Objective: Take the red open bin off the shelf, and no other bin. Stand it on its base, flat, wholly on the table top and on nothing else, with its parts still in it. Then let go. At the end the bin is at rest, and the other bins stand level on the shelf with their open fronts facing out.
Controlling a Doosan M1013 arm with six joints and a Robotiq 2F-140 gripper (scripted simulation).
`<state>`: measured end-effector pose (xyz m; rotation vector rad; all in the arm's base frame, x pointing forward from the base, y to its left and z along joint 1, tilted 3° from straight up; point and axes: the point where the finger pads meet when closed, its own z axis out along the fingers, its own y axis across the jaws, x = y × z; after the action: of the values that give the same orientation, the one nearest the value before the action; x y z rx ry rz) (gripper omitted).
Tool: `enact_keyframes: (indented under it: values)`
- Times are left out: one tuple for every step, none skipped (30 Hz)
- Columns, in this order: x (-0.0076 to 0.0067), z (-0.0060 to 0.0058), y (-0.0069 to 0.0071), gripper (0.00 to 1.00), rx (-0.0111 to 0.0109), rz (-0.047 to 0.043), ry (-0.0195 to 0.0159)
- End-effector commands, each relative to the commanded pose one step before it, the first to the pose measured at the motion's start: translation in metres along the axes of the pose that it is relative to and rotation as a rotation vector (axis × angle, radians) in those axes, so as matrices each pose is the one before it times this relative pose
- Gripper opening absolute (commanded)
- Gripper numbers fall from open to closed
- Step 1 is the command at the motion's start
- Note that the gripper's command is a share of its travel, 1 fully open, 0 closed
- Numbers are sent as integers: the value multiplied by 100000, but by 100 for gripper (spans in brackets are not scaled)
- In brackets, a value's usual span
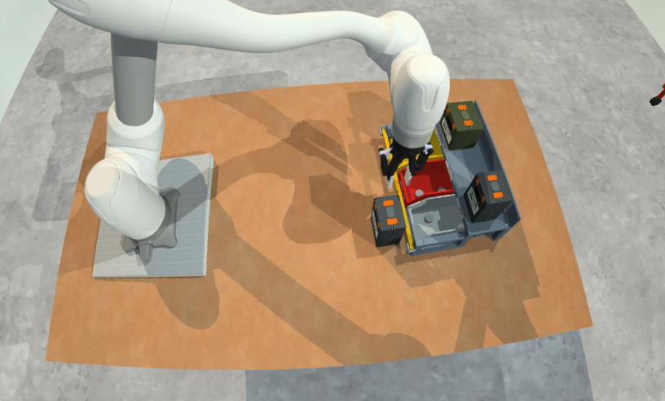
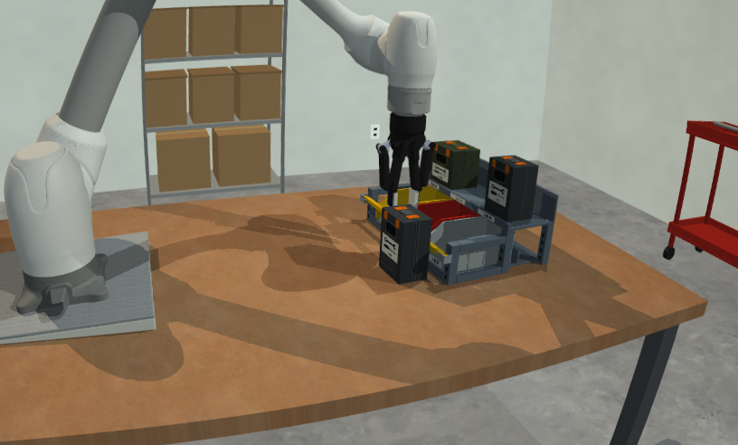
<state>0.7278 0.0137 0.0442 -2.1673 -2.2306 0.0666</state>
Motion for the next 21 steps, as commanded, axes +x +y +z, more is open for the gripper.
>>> enact_keyframes:
  values:
    - [3, -21, -1, 28, -17, -3, 17]
    - [0, 0, 0, 28, 0, 0, 0]
    - [0, 0, 0, 28, 0, 0, 0]
    - [0, -78, 0, 28, 1, 0, 0]
    - [0, -80, 0, 28, 0, 0, 0]
    - [0, -80, 0, 28, 0, 0, 0]
    - [0, -80, 0, 28, 0, 0, 0]
    - [0, -80, 0, 28, 0, 0, 0]
    - [0, 0, 0, 28, 0, 0, 0]
    - [0, 0, 0, 28, 0, 0, 0]
    - [0, 0, 0, 28, 0, 0, 0]
    - [0, 0, 0, 28, 0, 0, 0]
    - [0, 0, 0, 28, 0, 0, 0]
    - [0, 0, 0, 28, 0, 0, 0]
    - [0, 0, 0, 28, 0, 0, 0]
    - [0, 0, 0, 28, 0, 0, 0]
    - [0, 0, 0, 28, 0, 0, 0]
    - [0, 0, 0, 28, 0, 0, 0]
    - [0, 0, 0, 28, 0, 0, 0]
    - [0, 0, 0, 28, 0, 0, 0]
    - [0, -39, 0, 28, 1, 0, 0]
